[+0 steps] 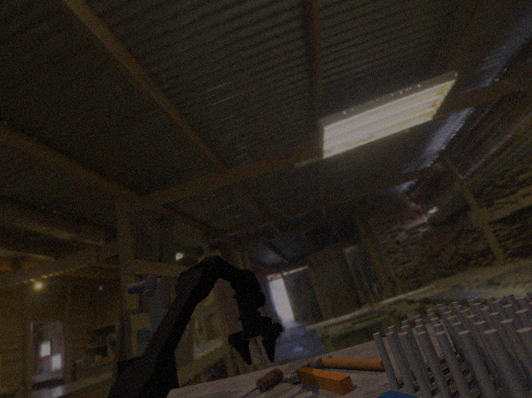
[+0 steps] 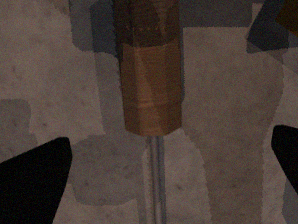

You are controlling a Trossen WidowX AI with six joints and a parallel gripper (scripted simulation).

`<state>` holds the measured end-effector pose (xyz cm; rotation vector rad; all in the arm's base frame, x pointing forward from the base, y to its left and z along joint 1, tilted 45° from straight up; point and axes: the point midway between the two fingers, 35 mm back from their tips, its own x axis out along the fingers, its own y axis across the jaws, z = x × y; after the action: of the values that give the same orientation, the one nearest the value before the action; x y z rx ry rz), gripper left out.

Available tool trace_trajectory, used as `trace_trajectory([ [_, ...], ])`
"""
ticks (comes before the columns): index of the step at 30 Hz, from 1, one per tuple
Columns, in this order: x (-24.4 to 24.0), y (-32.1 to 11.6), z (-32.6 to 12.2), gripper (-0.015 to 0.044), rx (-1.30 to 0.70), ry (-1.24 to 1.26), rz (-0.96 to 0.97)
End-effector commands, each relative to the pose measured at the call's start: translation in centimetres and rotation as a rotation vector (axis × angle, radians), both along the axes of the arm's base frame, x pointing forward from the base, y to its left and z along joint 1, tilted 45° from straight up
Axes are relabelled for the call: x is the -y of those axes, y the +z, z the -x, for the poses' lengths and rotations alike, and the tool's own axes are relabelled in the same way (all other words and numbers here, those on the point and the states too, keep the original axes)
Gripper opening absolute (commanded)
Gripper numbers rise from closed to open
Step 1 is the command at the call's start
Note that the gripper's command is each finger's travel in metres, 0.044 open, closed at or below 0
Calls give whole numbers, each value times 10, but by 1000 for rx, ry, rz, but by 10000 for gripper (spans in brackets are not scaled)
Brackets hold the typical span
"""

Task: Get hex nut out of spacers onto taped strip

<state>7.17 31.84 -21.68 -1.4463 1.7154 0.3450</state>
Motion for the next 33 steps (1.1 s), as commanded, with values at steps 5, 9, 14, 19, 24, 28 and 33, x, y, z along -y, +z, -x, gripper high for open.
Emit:
trace_trajectory([
  [5,8,11,4,440,-105,-88,-51],
  [9,19,25,9,440,-217,-190,-120],
  [14,27,35,13,440,-285,-250,-167],
  [19,27,35,13,414,-285,-250,-167],
  [24,27,35,13,282,-285,-250,-167],
  [28,27,35,13,280,-285,-250,-167],
  [33,27,35,13,280,-285,-250,-167],
])
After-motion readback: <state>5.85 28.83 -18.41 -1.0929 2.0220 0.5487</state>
